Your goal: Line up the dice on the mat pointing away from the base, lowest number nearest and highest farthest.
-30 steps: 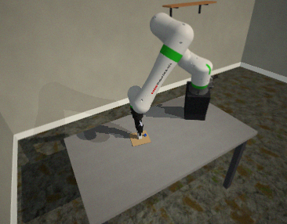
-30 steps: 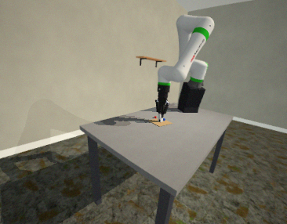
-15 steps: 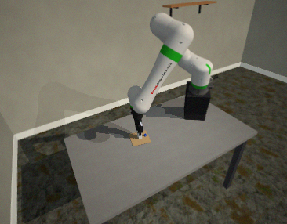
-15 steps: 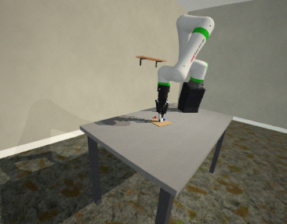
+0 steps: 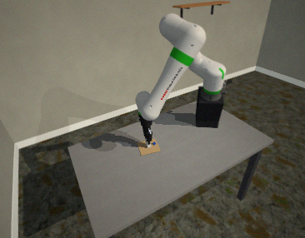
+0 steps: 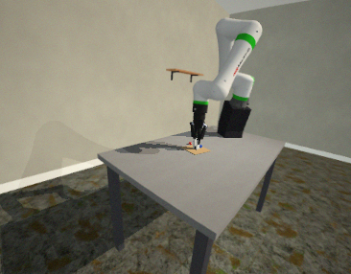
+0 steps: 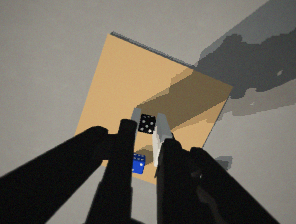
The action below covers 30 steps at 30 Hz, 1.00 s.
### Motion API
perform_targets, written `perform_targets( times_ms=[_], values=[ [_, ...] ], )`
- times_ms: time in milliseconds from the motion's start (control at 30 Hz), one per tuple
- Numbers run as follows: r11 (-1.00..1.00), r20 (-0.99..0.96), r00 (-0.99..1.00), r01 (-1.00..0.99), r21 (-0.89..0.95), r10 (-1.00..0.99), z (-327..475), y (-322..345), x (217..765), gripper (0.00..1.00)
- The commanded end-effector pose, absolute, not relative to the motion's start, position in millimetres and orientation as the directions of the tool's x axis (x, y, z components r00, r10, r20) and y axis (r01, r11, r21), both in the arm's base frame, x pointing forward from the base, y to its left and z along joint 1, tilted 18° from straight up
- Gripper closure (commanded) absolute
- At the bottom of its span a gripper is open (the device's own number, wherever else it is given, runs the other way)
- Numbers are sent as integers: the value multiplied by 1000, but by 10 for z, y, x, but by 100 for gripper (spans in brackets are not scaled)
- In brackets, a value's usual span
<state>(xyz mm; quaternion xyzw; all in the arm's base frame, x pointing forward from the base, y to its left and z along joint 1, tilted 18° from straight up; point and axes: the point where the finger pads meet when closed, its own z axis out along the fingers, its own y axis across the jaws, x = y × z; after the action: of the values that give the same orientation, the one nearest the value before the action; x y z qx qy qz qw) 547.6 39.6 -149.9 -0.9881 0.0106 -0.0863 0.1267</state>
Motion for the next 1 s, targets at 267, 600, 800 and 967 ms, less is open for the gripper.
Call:
perform_targets(
  times_ms=[267, 600, 800, 967],
  values=[
    [-968, 168, 985, 1, -252, -43, -1498, 395, 5477, 81],
    [-968, 168, 985, 1, -252, -43, -1491, 393, 5476, 81],
    [-968, 168, 985, 1, -252, -43, -1427, 376, 5464, 81],
    [-968, 168, 985, 1, -252, -43, -1235, 326, 5429, 81]
  ],
)
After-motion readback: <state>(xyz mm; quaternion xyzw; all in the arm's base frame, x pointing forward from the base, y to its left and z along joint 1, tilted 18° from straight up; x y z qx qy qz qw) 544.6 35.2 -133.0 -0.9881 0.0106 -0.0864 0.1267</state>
